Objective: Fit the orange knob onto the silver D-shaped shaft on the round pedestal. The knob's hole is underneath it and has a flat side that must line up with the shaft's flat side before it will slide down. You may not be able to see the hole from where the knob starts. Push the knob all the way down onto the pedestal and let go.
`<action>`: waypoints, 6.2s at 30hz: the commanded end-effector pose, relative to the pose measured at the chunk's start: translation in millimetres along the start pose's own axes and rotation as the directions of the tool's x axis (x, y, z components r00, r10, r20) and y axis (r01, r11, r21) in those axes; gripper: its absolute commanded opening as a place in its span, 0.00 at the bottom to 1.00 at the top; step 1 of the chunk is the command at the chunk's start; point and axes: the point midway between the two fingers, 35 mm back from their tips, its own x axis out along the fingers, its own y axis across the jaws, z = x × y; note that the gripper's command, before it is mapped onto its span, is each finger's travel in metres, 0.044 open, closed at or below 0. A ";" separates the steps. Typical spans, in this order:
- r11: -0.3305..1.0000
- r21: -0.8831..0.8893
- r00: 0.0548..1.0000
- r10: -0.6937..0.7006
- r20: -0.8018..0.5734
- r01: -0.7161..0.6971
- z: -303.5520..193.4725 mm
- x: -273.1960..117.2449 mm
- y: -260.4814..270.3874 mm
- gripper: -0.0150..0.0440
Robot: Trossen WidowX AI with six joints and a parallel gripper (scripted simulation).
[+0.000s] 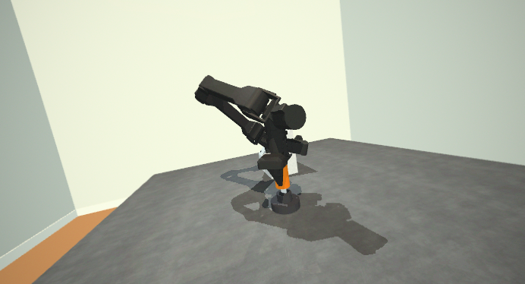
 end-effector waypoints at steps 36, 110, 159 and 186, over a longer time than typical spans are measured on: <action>0.977 0.215 1.000 0.000 0.002 0.000 0.2 1.5 0.2 0.25; 0.805 0.594 1.000 0.000 0.002 -0.001 -0.1 -2.4 -2.6 0.25; 0.664 0.748 1.000 0.000 0.002 -0.001 0.1 0.1 0.1 0.25; 0.494 0.870 1.000 0.000 0.002 -0.002 0.4 -0.8 0.3 0.25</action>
